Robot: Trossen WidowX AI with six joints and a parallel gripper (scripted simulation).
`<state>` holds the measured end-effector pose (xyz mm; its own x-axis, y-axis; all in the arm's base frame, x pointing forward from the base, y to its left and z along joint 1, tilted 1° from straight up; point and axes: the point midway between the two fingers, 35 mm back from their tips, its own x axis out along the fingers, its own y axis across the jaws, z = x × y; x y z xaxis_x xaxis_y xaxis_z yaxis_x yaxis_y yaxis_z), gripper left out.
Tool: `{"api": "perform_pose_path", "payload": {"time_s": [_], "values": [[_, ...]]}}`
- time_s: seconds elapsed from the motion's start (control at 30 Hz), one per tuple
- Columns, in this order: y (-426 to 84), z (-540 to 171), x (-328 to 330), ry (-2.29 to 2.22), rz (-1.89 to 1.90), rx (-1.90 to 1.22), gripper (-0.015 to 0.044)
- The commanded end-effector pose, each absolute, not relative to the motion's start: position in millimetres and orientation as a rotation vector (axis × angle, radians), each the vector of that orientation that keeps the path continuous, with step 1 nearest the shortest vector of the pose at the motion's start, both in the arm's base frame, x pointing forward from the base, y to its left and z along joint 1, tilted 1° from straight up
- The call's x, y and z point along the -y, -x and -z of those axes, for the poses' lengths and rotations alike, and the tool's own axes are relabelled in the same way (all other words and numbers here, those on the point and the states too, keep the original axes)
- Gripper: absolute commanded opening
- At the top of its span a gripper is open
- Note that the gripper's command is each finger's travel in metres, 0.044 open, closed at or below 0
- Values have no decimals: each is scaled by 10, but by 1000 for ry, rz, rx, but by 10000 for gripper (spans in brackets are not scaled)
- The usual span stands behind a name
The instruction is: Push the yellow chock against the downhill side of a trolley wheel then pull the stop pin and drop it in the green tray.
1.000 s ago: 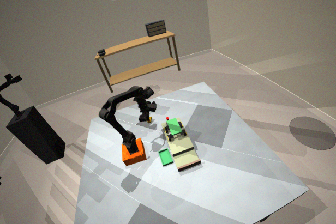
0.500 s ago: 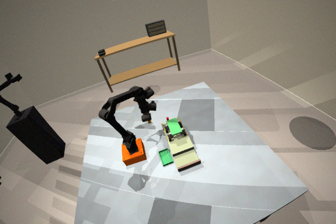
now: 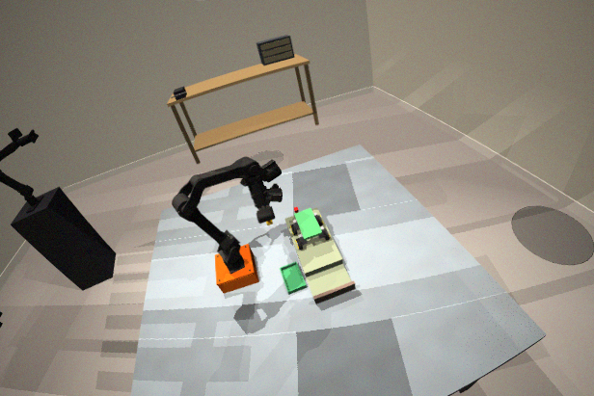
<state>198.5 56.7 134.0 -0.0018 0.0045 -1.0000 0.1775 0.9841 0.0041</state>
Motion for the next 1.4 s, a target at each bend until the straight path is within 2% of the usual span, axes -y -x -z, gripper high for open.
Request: {"api": "perform_pose_path", "payload": {"time_s": [0.0,1.37], "values": [[-1997,-1332,-421,-138,129,-1562,0],[-2081,-1236,909,-128,138,-1561,0]]}}
